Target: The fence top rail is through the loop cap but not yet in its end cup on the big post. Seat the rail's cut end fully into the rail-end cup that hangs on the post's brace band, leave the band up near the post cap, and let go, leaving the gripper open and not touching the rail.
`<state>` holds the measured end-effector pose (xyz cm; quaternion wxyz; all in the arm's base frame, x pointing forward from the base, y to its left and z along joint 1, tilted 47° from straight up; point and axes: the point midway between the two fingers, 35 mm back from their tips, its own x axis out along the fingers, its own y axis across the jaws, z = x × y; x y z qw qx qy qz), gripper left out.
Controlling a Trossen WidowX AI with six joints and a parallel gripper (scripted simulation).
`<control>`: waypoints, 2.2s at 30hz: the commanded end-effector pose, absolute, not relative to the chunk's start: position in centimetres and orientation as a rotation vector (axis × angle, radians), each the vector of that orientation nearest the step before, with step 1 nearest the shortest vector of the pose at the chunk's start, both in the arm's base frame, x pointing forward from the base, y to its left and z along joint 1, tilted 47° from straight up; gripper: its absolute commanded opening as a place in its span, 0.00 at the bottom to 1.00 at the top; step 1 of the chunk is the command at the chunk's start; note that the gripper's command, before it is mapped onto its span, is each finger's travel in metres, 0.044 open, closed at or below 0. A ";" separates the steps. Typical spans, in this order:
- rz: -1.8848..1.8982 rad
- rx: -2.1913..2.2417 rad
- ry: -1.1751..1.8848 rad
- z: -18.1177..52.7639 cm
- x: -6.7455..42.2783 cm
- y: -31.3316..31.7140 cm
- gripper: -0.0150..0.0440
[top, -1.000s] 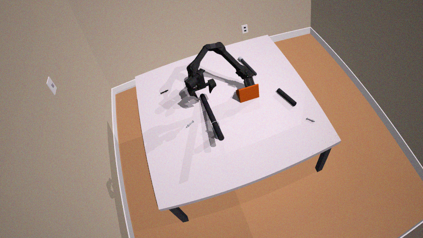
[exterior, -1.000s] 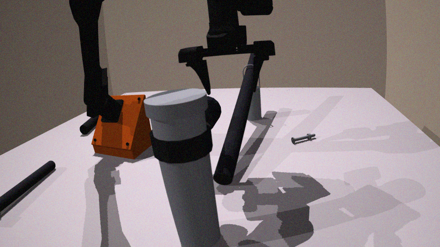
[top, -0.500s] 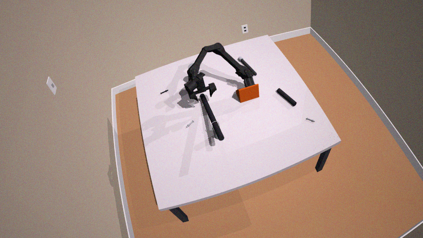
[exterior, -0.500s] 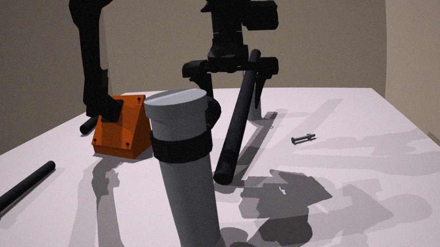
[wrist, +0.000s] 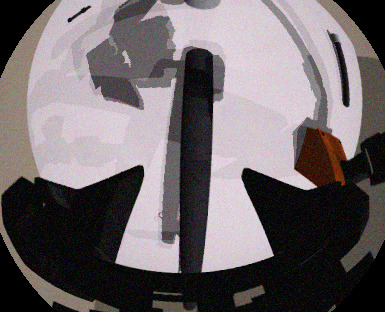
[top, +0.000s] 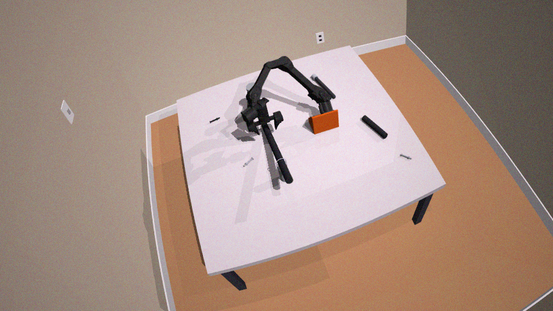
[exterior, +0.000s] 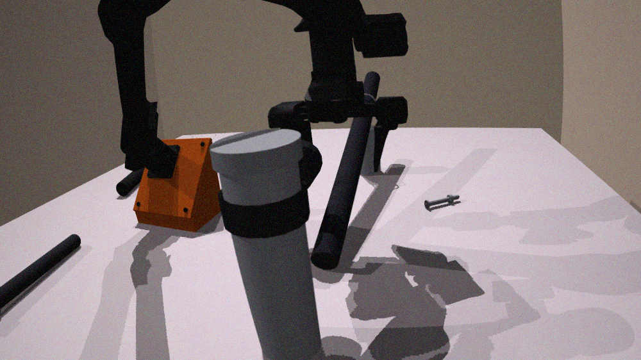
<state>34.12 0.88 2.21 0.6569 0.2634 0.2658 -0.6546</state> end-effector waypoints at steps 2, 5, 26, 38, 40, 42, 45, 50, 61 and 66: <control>-1.488 0.583 0.606 1.5 33.9 0.2 1.00; -1.488 0.583 0.606 1.2 33.9 -0.2 1.00; -1.489 0.581 0.604 -1.1 33.8 -2.7 1.00; -1.489 0.581 0.603 -1.8 33.8 -3.5 0.87; -1.489 0.581 0.603 -1.8 33.8 -3.5 0.78; -1.489 0.581 0.603 -1.8 33.8 -3.5 0.69; -1.489 0.581 0.603 -1.8 33.8 -3.5 0.56; -1.489 0.581 0.603 -1.8 33.8 -3.5 0.47; -1.496 0.573 0.595 -1.2 33.8 -2.8 0.25; -1.526 0.531 0.553 -0.1 33.7 -1.8 0.25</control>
